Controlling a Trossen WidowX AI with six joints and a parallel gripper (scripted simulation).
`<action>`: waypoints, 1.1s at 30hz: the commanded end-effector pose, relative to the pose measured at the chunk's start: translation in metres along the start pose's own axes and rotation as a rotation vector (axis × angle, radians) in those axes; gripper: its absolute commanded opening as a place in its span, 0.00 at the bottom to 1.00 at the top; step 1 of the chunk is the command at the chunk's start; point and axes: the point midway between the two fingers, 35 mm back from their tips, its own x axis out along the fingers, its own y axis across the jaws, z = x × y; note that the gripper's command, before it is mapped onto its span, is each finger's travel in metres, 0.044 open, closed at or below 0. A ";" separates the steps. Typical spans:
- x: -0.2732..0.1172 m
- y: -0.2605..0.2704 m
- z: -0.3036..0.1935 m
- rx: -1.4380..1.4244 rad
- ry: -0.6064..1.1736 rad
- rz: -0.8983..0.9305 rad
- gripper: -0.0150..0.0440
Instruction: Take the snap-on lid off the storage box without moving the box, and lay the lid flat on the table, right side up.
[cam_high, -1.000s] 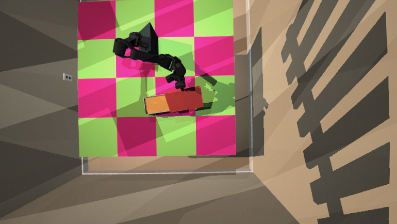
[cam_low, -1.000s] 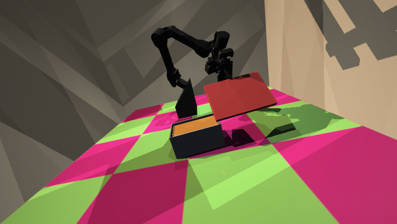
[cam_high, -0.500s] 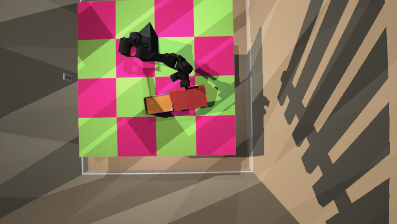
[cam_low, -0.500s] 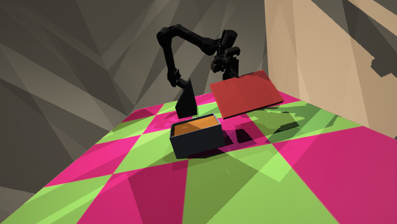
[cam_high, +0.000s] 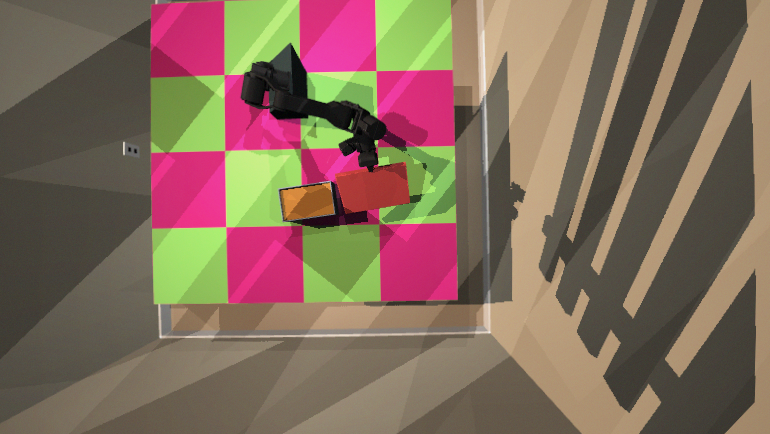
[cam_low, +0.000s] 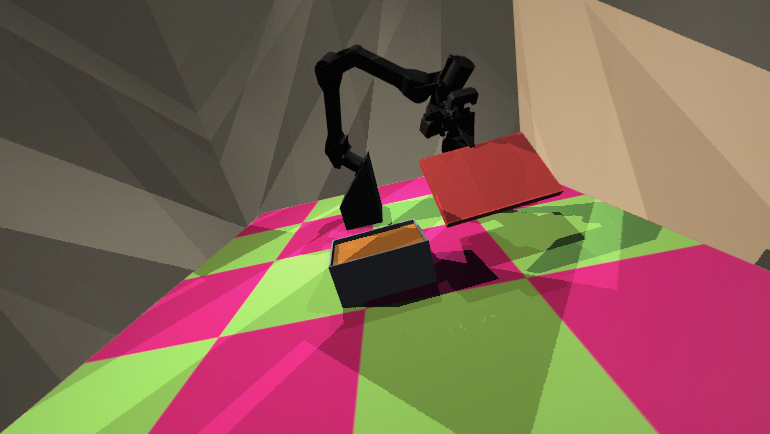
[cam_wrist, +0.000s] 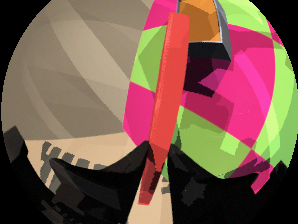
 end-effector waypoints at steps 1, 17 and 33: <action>-0.003 0.003 -0.008 0.006 -0.002 0.011 0.25; 0.004 -0.008 -0.010 0.006 -0.002 0.011 0.25; 0.013 -0.018 -0.010 0.006 -0.003 0.012 0.25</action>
